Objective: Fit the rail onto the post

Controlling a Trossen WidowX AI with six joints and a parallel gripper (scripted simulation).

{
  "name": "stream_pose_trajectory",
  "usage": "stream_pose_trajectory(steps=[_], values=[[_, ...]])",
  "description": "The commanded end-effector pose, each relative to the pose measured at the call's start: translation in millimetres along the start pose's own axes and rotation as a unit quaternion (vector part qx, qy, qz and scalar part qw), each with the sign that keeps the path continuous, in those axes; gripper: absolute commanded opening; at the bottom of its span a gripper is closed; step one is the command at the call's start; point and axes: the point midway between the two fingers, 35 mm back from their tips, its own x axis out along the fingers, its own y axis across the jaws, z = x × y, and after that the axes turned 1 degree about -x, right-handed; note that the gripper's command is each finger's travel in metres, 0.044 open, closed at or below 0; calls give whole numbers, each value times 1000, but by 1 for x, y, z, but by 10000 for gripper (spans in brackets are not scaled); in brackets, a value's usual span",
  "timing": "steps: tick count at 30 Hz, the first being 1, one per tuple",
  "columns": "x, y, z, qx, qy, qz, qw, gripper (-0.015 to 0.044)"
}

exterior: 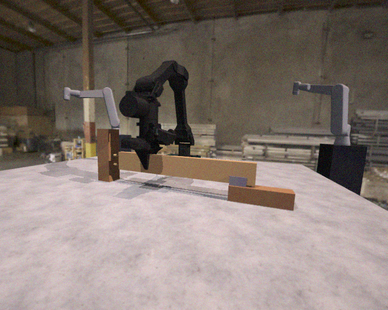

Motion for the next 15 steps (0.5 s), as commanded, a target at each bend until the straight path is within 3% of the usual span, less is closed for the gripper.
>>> stream_pose_trajectory(steps=[1, 15], values=[[0, -1, 0, -1, -5, -1, 1000, 0], [1, -1, -4, -1, -4, -1, 1000, 0]])
